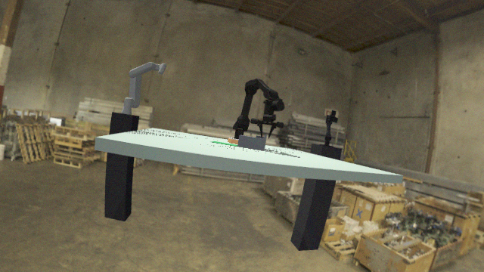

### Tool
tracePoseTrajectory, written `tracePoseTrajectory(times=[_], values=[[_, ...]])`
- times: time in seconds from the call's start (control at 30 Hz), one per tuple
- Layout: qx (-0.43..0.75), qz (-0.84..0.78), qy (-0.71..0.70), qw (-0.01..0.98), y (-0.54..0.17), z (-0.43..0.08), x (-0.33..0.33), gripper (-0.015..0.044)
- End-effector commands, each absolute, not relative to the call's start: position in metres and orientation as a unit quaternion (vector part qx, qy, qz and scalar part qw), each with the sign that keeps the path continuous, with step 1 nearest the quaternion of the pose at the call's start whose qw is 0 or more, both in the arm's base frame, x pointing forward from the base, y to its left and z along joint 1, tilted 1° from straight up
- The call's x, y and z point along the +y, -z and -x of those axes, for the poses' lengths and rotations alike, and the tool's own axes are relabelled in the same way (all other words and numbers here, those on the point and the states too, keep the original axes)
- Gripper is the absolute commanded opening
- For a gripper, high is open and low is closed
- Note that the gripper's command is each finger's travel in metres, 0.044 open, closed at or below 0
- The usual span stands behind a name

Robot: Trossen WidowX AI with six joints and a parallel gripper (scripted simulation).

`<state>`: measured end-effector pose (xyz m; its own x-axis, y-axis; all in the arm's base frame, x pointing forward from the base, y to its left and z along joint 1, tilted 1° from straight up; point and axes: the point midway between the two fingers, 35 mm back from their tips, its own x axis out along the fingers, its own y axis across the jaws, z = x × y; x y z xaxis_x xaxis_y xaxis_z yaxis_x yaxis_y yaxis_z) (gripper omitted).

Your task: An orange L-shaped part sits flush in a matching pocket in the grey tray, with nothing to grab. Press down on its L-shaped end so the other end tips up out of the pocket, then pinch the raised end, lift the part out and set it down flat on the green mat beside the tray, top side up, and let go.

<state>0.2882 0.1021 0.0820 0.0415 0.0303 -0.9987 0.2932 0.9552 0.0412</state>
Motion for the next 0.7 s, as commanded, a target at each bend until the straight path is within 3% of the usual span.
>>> tracePoseTrajectory(times=[0.0, 0.67], values=[[0.689, -0.113, 0.094, 0.710, -0.074, -0.287, 0.101, 0.0180], [0.689, -0.113, 0.094, 0.710, -0.048, -0.287, 0.101, 0.0180]])
